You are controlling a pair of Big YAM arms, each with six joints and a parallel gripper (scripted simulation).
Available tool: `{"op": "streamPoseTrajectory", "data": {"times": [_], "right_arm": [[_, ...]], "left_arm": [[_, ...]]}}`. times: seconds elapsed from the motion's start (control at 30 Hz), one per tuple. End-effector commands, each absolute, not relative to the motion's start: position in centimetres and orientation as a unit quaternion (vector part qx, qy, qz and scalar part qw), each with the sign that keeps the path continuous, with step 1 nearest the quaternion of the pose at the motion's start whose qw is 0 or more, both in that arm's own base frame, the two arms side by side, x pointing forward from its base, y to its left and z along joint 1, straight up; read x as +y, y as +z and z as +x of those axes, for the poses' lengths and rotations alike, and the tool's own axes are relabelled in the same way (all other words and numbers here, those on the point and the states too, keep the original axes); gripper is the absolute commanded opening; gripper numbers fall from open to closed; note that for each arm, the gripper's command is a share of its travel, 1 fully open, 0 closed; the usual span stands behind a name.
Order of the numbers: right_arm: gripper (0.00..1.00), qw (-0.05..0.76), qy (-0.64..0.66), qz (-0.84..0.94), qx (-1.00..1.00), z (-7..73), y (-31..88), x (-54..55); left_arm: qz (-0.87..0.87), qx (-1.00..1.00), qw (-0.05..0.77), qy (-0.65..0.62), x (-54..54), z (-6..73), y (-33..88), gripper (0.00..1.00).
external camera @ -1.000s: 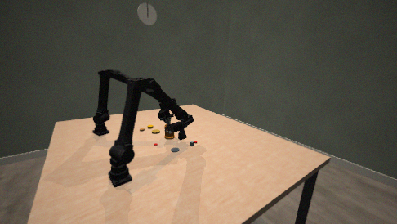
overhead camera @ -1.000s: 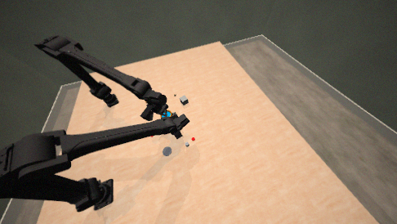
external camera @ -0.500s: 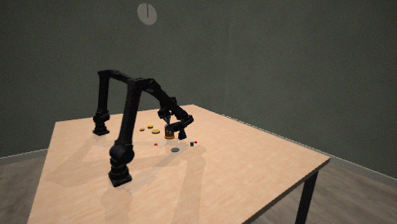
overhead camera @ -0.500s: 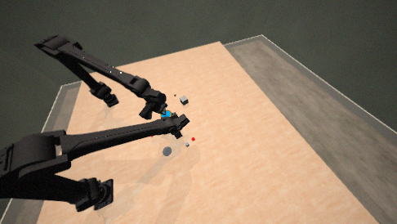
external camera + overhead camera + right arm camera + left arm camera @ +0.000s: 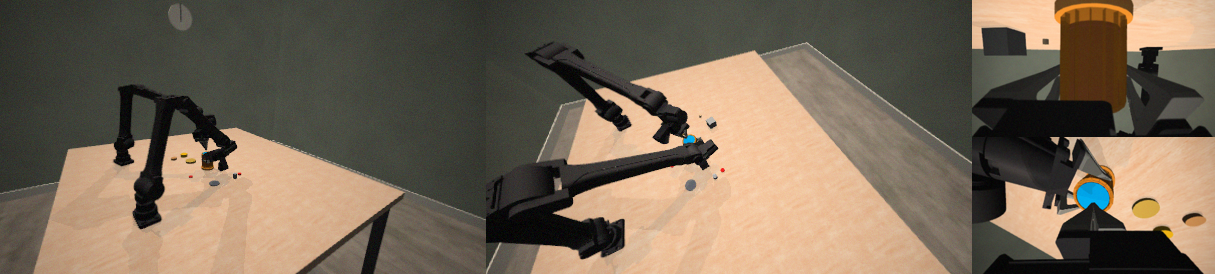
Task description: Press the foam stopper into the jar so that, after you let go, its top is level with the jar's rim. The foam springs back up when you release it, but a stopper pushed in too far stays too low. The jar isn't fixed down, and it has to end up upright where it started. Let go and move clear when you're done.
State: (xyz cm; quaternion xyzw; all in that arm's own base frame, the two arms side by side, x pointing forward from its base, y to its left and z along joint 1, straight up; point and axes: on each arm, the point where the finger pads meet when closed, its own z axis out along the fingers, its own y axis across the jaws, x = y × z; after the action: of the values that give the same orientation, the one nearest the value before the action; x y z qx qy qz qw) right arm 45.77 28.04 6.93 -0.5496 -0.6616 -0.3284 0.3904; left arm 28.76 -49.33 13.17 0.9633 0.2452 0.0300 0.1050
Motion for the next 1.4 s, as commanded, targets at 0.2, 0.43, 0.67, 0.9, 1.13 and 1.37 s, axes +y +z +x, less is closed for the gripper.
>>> {"op": "streamPoseTrajectory", "data": {"times": [0.2, 0.43, 0.67, 0.9, 1.13, 1.37], "right_arm": [[0.64, 0.390, -0.332, -0.560, -0.652, 46.5, 8.5, 27.5], [0.64, 0.390, -0.332, -0.560, -0.652, 46.5, 8.5, 27.5], [0.64, 0.390, -0.332, -0.560, -0.652, 46.5, 8.5, 27.5], [0.64, 0.390, -0.332, -0.560, -0.652, 46.5, 8.5, 27.5], [0.64, 0.390, -0.332, -0.560, -0.652, 46.5, 8.5, 27.5], [0.64, 0.390, -0.332, -0.560, -0.652, 46.5, 8.5, 27.5]], "left_arm": [[0.959, 0.245, 0.137, 0.041, -50.9, 30.0, 16.9, 0.00], [0.956, 0.244, 0.155, 0.046, -51.3, 30.4, 18.6, 0.00], [0.954, 0.243, 0.165, 0.049, -51.5, 30.5, 19.2, 0.00], [0.954, 0.243, 0.169, 0.050, -51.6, 30.6, 19.3, 0.00], [0.954, 0.244, 0.168, 0.050, -51.6, 30.6, 19.2, 0.00], [0.956, 0.244, 0.158, 0.047, -51.0, 30.3, 20.2, 0.00]]}}
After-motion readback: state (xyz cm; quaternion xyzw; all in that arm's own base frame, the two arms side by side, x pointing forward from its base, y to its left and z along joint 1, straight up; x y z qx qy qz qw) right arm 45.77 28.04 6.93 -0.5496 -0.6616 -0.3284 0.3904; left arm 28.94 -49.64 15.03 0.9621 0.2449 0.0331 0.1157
